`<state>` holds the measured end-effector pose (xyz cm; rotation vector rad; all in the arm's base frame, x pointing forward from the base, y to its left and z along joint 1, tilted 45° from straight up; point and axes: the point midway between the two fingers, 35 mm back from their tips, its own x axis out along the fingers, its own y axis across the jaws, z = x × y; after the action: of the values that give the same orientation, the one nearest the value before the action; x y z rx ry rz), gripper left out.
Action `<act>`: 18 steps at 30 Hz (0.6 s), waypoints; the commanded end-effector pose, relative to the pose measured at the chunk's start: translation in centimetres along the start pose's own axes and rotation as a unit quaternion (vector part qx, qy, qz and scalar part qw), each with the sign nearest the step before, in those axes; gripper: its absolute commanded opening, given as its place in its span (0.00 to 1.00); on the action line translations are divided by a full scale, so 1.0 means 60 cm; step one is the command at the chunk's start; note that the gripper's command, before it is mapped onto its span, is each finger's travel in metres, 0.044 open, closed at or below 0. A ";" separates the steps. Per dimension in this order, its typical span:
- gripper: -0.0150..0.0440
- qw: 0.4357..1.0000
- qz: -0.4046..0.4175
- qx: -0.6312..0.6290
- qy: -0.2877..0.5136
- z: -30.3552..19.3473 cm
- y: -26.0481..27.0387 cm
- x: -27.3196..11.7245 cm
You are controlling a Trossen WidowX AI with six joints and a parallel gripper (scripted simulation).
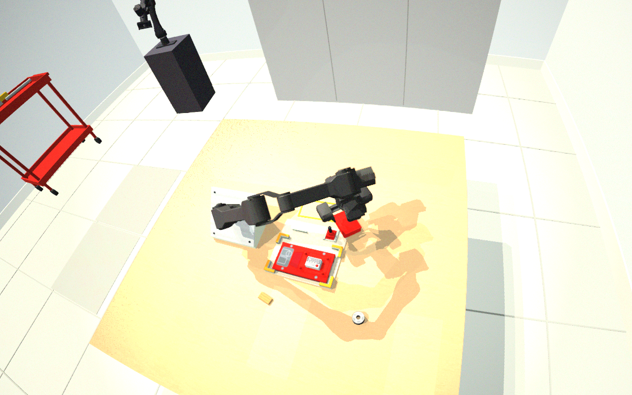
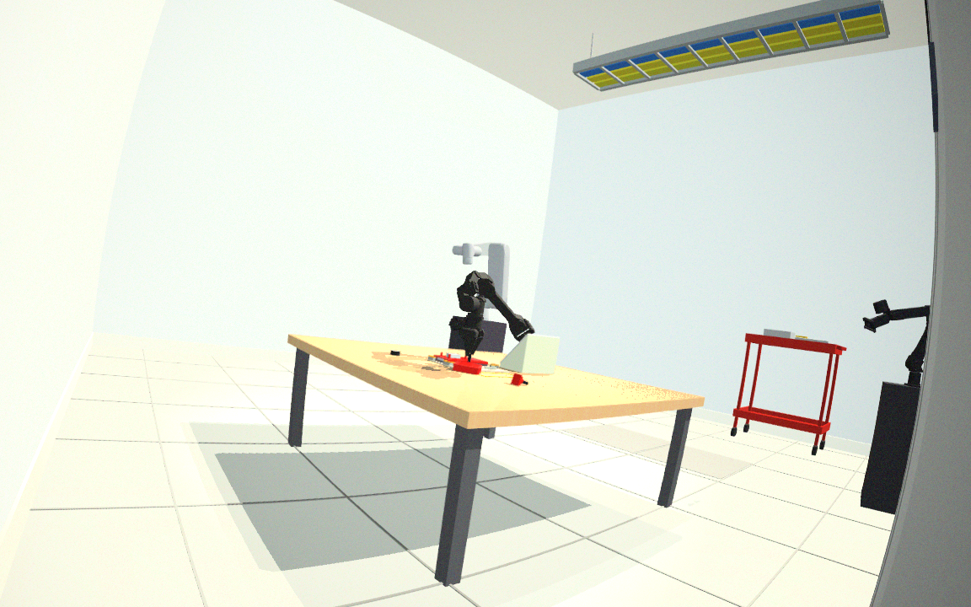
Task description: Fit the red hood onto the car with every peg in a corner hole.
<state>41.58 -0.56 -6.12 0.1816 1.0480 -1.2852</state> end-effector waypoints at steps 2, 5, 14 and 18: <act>1.00 1.000 -0.003 -0.004 -0.001 0.000 -0.003 0.013; 1.00 1.000 -0.003 -0.004 -0.001 0.000 -0.003 0.018; 1.00 1.000 -0.004 -0.004 -0.001 0.001 -0.003 0.032; 1.00 1.000 -0.004 -0.004 -0.001 0.001 -0.003 0.038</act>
<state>41.48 -1.79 -7.30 0.1806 1.0470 -1.2857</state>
